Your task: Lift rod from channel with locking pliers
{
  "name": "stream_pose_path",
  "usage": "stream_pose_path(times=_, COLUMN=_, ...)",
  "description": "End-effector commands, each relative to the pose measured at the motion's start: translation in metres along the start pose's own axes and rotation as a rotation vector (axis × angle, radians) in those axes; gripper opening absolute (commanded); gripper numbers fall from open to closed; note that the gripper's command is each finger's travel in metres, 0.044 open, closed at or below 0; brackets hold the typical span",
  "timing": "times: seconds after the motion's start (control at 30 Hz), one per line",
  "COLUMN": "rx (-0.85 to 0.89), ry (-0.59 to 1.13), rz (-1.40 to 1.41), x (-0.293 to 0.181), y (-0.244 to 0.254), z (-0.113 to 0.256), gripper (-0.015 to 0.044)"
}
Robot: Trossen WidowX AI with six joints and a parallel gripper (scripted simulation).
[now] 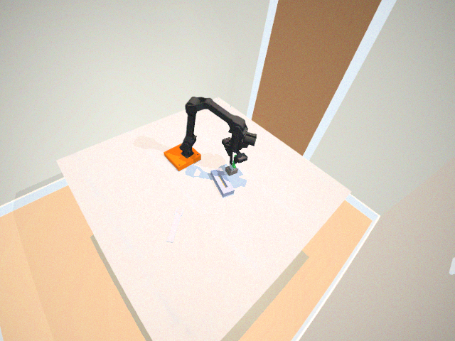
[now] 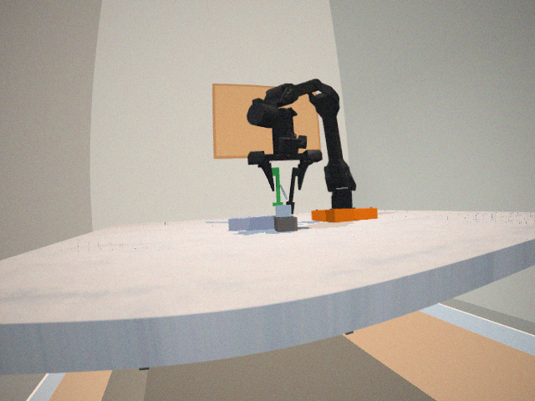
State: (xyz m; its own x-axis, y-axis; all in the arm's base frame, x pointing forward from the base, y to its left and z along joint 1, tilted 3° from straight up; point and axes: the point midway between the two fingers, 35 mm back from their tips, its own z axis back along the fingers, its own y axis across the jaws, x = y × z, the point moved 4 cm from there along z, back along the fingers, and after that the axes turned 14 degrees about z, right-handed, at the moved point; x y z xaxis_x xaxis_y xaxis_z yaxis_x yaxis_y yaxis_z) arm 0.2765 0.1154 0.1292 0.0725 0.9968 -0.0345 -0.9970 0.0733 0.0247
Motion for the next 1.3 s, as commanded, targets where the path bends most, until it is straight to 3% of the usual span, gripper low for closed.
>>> stream_pose_path(times=0.0, rx=0.001, ry=-0.006, rz=-0.001, x=0.001, y=-0.001, z=0.006, gripper=0.0318)
stream_pose_path(times=0.83, rx=0.013, ry=-0.008, rz=-0.002, x=-0.001, y=-0.003, z=0.036, gripper=0.0318)
stream_pose_path(times=1.27, rx=0.011, ry=-0.008, rz=-0.158, x=-0.01, y=-0.008, z=0.036, gripper=0.0318)
